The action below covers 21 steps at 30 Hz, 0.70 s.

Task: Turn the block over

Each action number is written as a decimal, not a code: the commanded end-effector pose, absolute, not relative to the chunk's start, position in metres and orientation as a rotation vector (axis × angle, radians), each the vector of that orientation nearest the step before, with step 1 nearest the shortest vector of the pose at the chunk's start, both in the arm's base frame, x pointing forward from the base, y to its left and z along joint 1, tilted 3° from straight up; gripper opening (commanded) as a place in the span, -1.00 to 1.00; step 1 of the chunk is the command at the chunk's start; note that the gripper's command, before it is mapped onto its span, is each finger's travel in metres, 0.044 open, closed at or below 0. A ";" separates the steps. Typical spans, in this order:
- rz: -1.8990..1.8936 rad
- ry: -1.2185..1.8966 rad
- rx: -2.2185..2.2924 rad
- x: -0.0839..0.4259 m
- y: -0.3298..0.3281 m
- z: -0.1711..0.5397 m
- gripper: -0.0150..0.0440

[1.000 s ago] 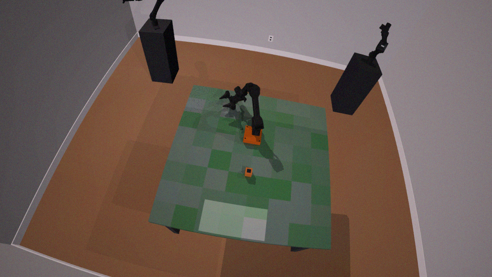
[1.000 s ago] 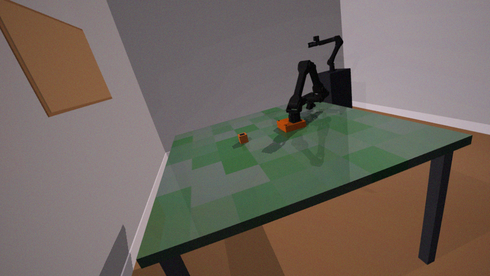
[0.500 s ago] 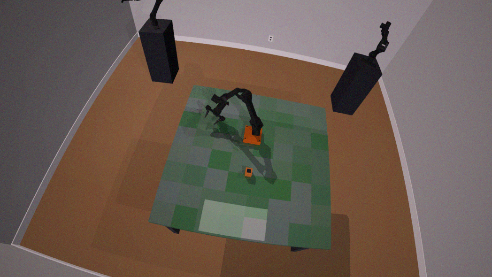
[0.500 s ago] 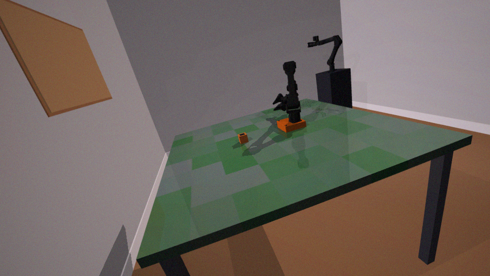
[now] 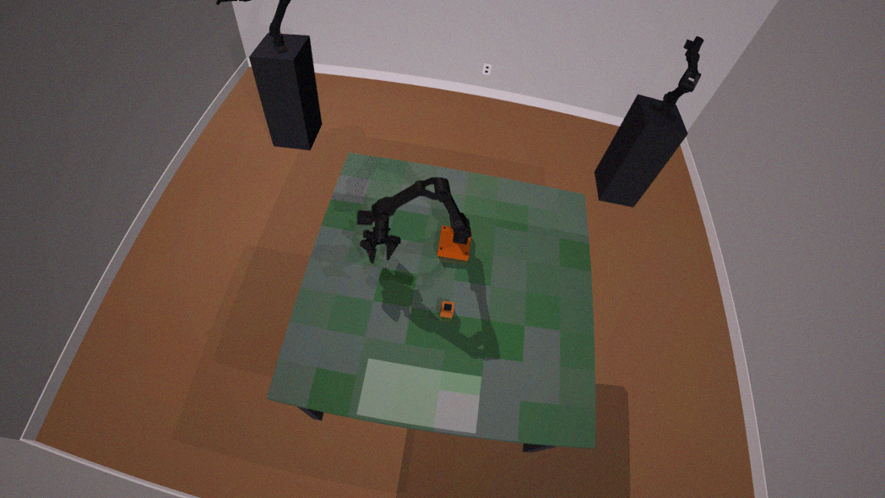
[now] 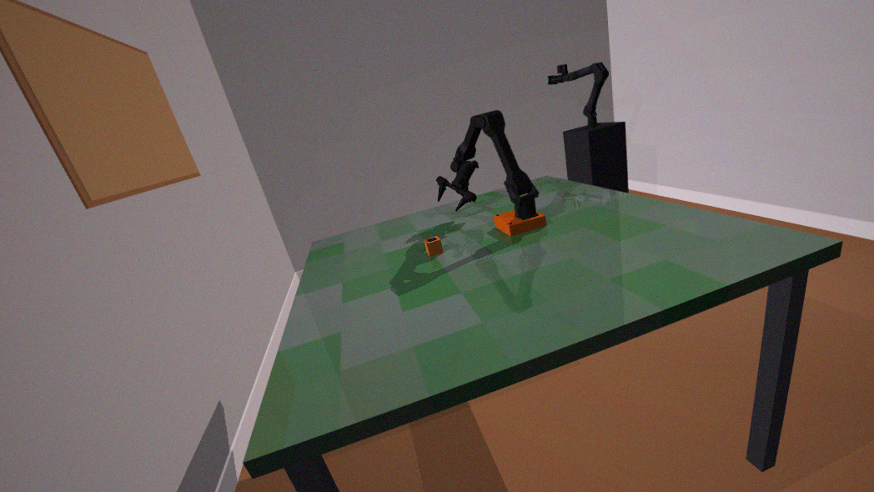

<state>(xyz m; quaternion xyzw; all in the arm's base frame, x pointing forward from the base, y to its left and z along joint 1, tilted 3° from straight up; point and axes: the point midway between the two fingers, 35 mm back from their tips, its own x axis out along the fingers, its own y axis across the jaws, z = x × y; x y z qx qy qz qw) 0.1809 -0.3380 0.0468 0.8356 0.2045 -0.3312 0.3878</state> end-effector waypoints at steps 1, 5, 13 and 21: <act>-0.775 0.792 1.836 0.237 -0.301 0.056 1.00; -0.679 1.005 1.553 0.280 -0.258 0.063 1.00; -0.399 1.337 0.904 0.336 -0.154 0.082 1.00; -0.050 1.534 0.185 0.357 -0.049 0.107 1.00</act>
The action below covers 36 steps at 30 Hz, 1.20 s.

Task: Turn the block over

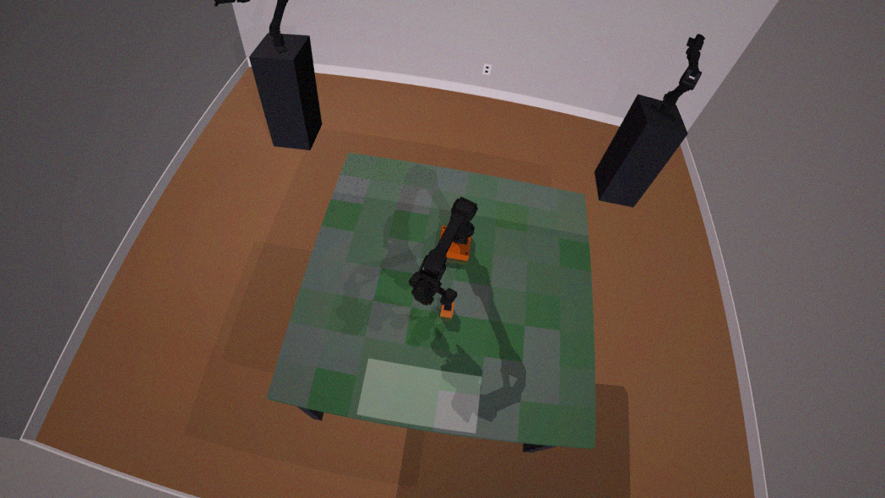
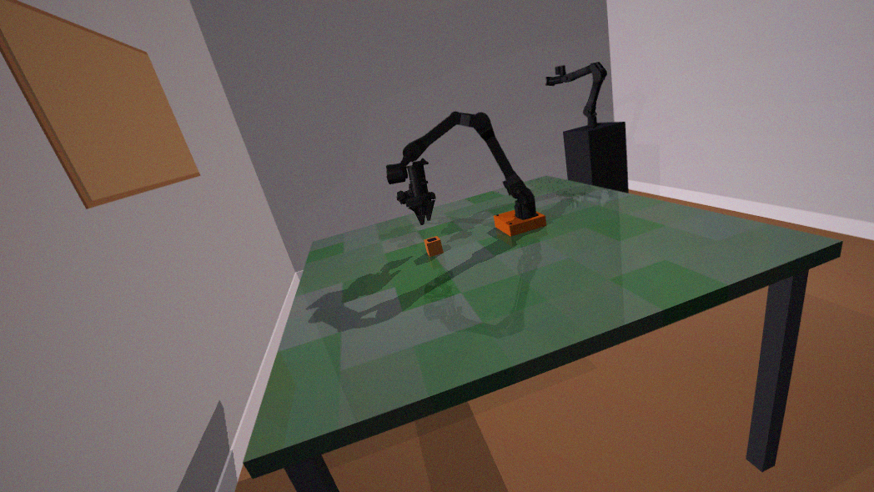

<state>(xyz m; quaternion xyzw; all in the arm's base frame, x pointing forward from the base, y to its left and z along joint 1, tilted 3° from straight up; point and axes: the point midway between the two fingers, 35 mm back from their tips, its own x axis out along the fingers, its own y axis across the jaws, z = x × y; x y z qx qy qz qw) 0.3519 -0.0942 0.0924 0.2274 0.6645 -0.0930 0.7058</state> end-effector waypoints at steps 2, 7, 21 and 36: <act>0.011 1.550 0.063 0.358 -0.032 0.113 1.00; 0.019 1.552 0.048 0.358 -0.029 0.113 1.00; 0.019 1.552 0.048 0.358 -0.027 0.078 1.00; 0.019 1.552 0.049 0.360 -0.023 0.051 1.00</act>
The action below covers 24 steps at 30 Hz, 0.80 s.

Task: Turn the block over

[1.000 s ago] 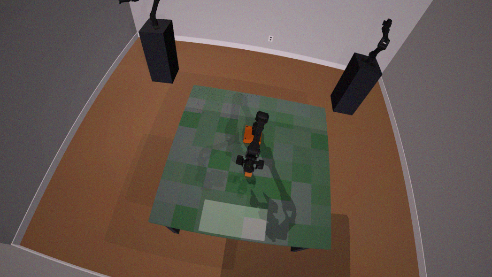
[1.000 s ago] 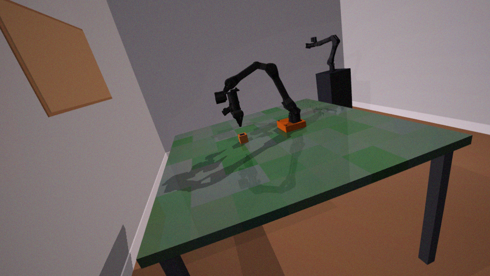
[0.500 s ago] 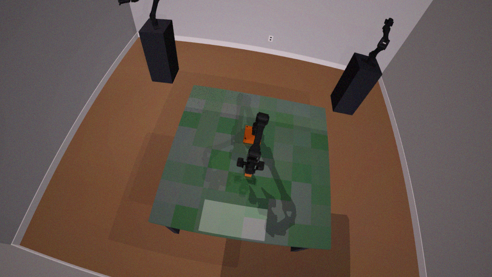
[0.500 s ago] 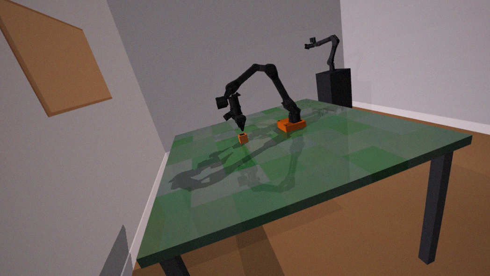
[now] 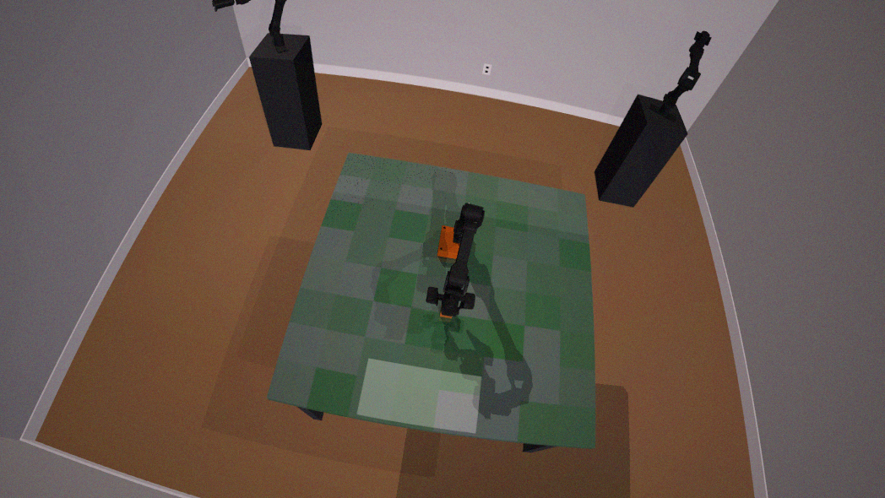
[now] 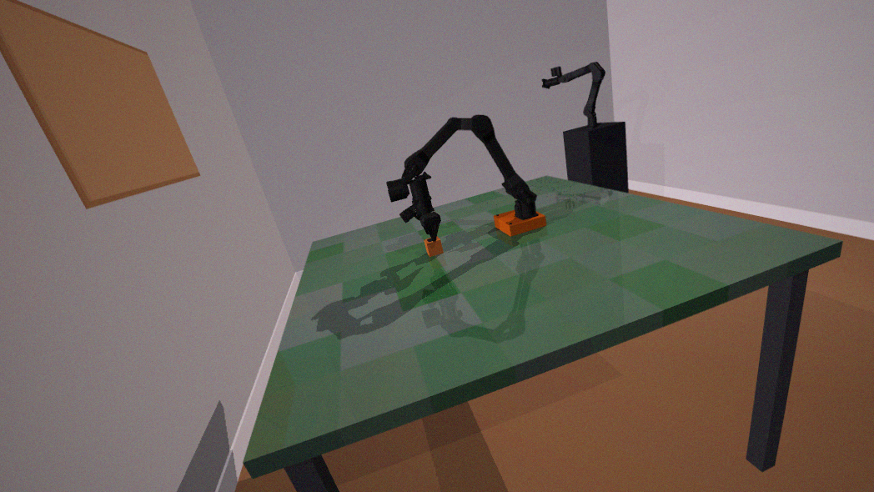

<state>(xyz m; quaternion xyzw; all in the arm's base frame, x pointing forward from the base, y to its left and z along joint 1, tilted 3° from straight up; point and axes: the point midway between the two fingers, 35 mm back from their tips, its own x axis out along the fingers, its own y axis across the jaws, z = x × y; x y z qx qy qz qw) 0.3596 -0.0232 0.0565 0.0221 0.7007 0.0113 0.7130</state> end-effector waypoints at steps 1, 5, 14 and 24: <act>0.019 1.552 0.049 0.360 -0.023 0.050 1.00; 0.019 1.552 0.049 0.360 -0.023 0.043 1.00; 0.019 1.552 0.049 0.360 -0.022 0.029 1.00; 0.019 1.552 0.049 0.360 -0.022 0.026 0.38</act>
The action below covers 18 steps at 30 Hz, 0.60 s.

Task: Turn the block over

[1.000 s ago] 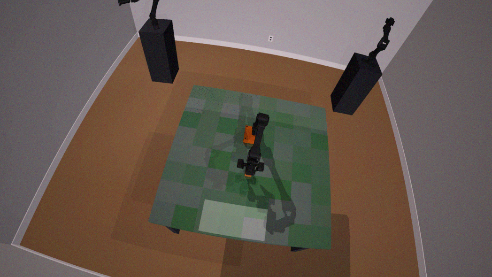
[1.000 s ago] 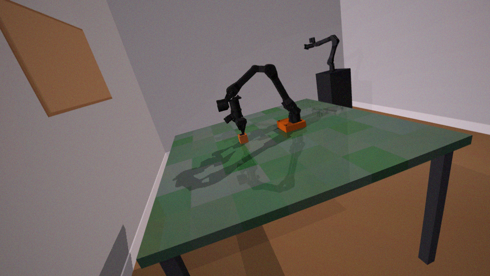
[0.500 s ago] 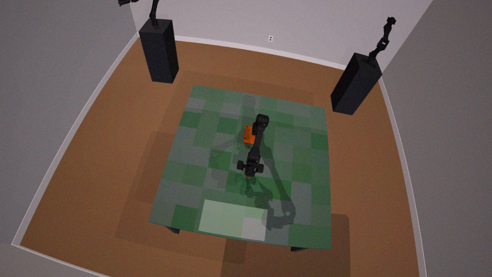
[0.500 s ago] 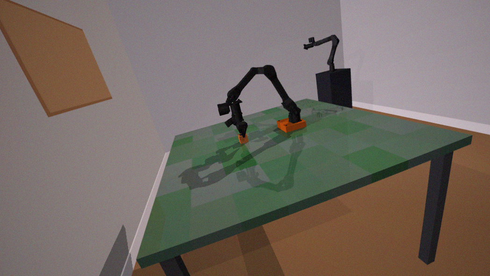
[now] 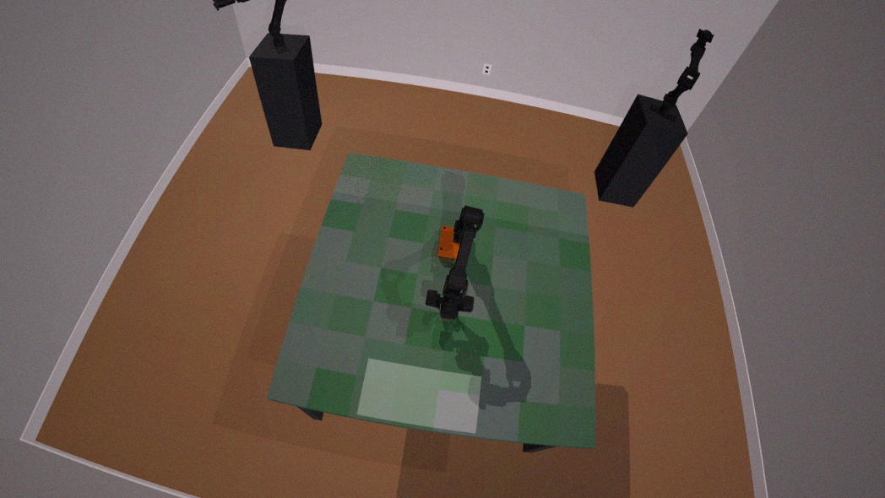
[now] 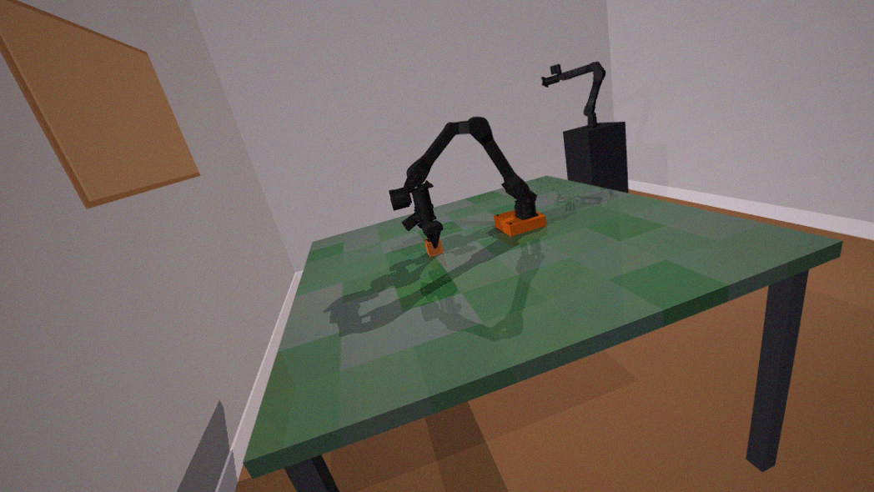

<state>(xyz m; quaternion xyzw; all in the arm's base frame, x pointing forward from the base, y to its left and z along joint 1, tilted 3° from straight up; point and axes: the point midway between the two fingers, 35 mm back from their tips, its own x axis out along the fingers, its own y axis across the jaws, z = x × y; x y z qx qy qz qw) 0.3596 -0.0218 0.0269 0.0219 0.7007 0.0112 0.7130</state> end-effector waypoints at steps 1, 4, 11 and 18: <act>0.019 1.552 0.049 0.360 -0.022 0.026 0.29; 0.019 1.552 0.049 0.360 -0.022 0.026 0.22; 0.019 1.552 0.049 0.360 -0.022 0.026 0.06; 0.019 1.552 0.049 0.360 -0.022 0.026 -0.10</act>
